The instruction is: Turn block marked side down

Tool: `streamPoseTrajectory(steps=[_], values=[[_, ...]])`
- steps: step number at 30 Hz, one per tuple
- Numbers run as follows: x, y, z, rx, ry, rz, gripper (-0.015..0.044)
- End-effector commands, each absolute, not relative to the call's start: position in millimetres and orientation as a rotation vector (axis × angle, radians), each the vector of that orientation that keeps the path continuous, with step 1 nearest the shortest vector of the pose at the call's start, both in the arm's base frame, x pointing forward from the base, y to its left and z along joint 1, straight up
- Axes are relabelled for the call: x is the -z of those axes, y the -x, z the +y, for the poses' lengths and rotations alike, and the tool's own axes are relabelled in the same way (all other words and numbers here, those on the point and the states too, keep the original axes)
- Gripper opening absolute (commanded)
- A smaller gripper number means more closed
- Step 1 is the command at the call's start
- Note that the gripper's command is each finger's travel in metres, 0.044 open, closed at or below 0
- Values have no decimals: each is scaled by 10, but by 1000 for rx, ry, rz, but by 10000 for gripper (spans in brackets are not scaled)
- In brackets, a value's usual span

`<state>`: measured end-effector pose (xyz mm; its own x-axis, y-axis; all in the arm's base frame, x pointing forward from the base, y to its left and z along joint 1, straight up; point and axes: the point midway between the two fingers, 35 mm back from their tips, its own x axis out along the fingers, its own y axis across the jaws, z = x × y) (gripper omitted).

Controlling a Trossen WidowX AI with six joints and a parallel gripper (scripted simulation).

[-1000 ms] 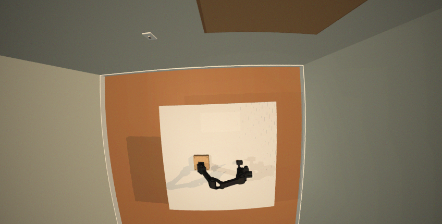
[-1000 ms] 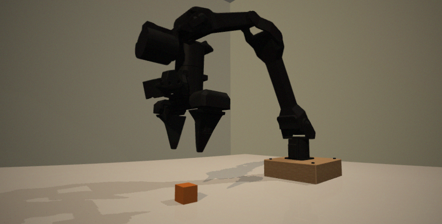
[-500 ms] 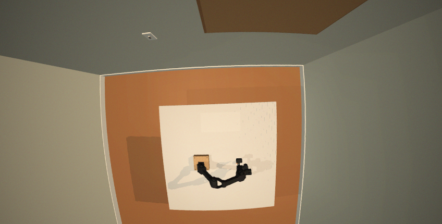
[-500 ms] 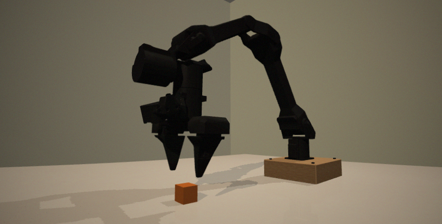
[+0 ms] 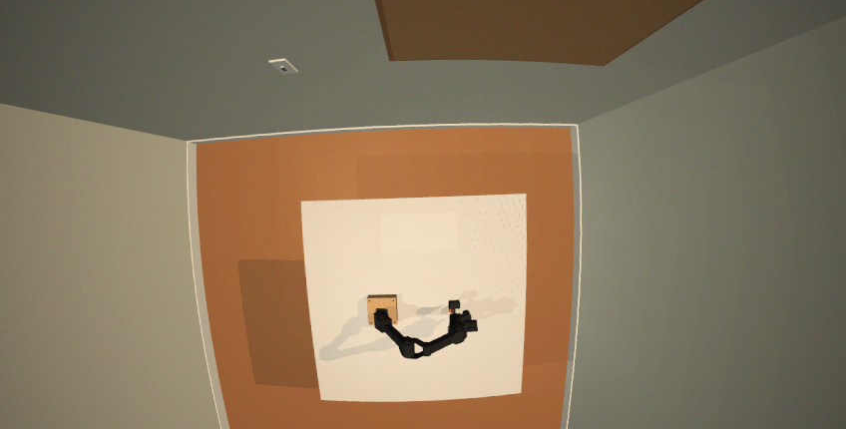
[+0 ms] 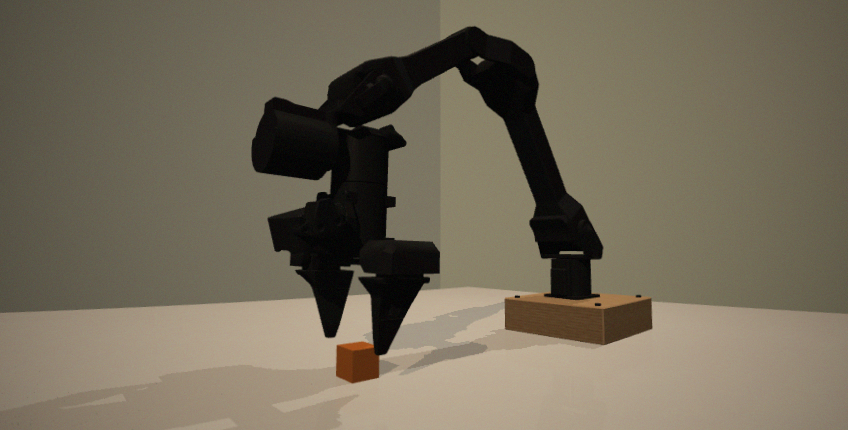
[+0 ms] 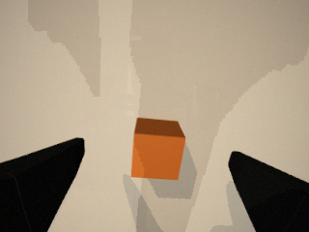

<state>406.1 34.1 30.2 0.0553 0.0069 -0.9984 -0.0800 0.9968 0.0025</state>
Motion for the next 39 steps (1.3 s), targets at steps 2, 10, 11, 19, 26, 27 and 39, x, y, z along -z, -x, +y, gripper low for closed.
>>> streamPoseTrajectory(steps=[2, 10, 11, 19, 26, 27, 39], values=[[-178, -4026, 346, -69, 57, 1530, 440], [-121, -4026, 346, -69, 57, 1530, 387], [-121, -4026, 346, -69, 57, 1530, 361], [-121, -4026, 346, -69, 57, 1530, 151], [-121, -4026, 346, -69, 57, 1530, 105], [-121, -4026, 346, -69, 57, 1530, 98], [-310, -4022, 345, -69, 56, 1530, 0]])
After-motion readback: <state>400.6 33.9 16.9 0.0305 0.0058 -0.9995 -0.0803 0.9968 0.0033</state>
